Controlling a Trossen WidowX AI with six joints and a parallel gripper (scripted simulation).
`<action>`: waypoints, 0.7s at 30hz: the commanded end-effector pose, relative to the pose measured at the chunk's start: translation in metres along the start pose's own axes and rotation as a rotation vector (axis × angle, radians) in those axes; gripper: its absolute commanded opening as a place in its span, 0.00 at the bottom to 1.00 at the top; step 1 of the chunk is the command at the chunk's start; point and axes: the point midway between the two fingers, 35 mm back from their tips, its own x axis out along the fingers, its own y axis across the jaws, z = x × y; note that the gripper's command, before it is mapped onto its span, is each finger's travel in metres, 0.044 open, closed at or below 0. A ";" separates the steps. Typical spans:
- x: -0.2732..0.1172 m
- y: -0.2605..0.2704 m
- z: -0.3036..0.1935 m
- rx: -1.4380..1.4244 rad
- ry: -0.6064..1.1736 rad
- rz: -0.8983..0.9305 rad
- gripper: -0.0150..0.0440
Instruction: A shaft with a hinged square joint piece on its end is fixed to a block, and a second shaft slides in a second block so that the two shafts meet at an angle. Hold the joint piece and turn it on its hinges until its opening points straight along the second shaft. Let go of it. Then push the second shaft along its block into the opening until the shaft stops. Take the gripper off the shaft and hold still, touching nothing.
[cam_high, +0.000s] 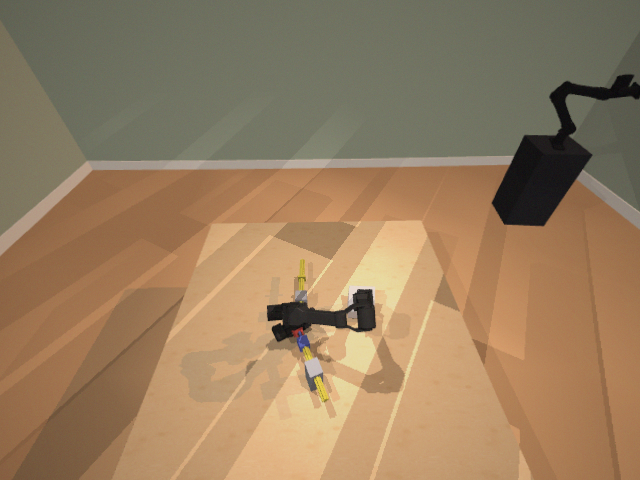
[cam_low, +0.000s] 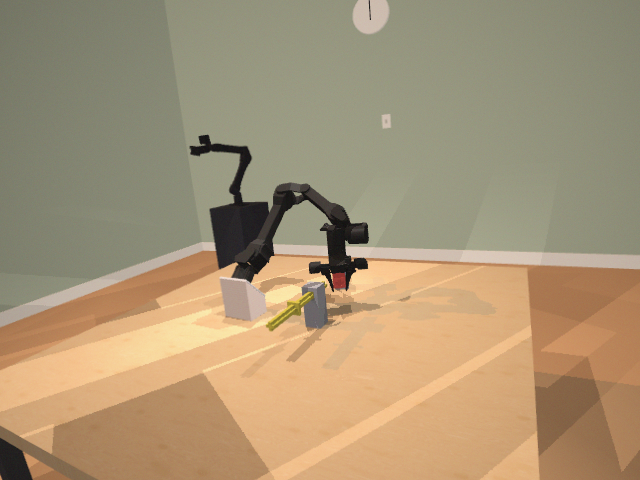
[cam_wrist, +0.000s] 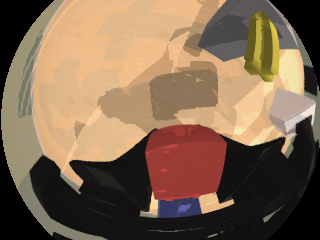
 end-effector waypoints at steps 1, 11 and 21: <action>-0.001 -0.003 0.000 0.078 -0.038 -0.007 0.25; -0.003 -0.009 0.000 0.235 -0.104 -0.039 0.25; -0.004 -0.011 0.000 0.281 -0.117 -0.049 0.25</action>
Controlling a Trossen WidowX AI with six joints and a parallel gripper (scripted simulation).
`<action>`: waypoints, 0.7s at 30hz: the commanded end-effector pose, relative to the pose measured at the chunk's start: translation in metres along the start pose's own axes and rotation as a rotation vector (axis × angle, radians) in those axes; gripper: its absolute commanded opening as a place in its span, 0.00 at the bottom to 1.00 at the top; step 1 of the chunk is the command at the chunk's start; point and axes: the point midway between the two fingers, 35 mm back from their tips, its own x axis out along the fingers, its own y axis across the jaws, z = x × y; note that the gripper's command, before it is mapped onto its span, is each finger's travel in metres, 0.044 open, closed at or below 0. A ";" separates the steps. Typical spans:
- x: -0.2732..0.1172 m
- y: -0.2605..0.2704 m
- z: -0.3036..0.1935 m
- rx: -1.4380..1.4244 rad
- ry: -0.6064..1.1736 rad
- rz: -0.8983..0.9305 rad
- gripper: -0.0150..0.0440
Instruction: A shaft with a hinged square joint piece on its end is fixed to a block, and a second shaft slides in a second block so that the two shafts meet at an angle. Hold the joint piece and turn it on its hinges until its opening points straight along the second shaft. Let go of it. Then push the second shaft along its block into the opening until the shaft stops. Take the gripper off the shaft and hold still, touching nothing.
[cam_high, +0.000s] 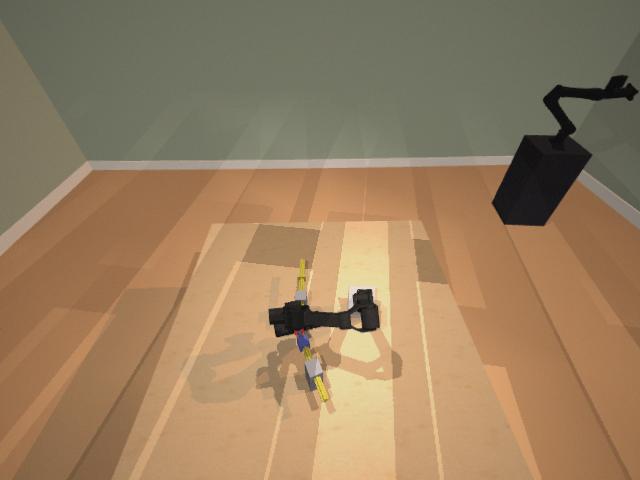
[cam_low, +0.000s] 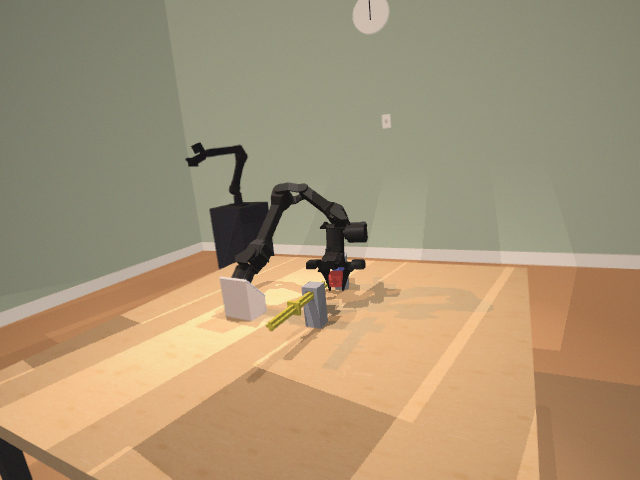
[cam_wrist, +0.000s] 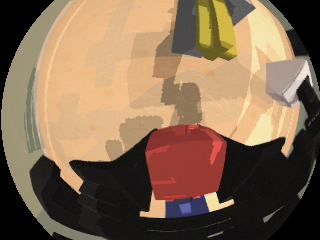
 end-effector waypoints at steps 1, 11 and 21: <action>0.000 -0.001 0.000 0.022 -0.013 -0.005 0.25; 0.000 -0.001 0.000 0.029 -0.017 -0.006 0.25; 0.000 -0.001 0.000 0.026 -0.015 -0.005 0.25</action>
